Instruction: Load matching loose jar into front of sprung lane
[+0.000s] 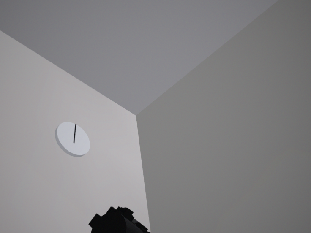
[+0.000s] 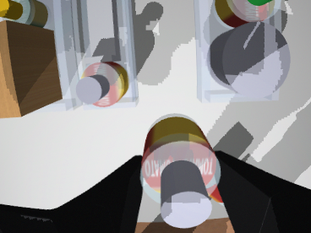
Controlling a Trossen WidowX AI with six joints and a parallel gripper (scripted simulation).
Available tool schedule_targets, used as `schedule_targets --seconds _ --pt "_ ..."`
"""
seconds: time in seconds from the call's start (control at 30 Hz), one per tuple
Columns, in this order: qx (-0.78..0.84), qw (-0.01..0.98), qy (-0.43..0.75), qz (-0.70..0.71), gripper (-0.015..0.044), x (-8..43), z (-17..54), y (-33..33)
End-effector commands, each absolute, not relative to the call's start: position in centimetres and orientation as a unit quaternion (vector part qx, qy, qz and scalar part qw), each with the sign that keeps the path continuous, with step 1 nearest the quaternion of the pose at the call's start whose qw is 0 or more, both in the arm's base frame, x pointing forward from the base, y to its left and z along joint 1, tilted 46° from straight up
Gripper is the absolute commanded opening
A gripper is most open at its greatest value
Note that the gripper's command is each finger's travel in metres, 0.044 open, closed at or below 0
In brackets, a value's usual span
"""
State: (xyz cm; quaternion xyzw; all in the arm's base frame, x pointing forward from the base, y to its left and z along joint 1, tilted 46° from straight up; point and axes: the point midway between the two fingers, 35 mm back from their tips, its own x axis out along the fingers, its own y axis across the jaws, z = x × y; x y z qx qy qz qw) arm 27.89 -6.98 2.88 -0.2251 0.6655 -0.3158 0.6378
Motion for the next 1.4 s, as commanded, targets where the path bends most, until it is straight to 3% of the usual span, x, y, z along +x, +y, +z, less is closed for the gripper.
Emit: schedule_targets --seconds 0.0,0.63,1.37 --pt "-0.223 0.637 0.667 -0.316 0.0000 27.9 0.7 -5.9" --pt "-0.225 0.636 0.666 -0.318 0.0000 27.4 -4.4 -6.0" --pt "-0.224 0.636 0.666 -0.318 0.0000 28.1 -4.4 -6.2"
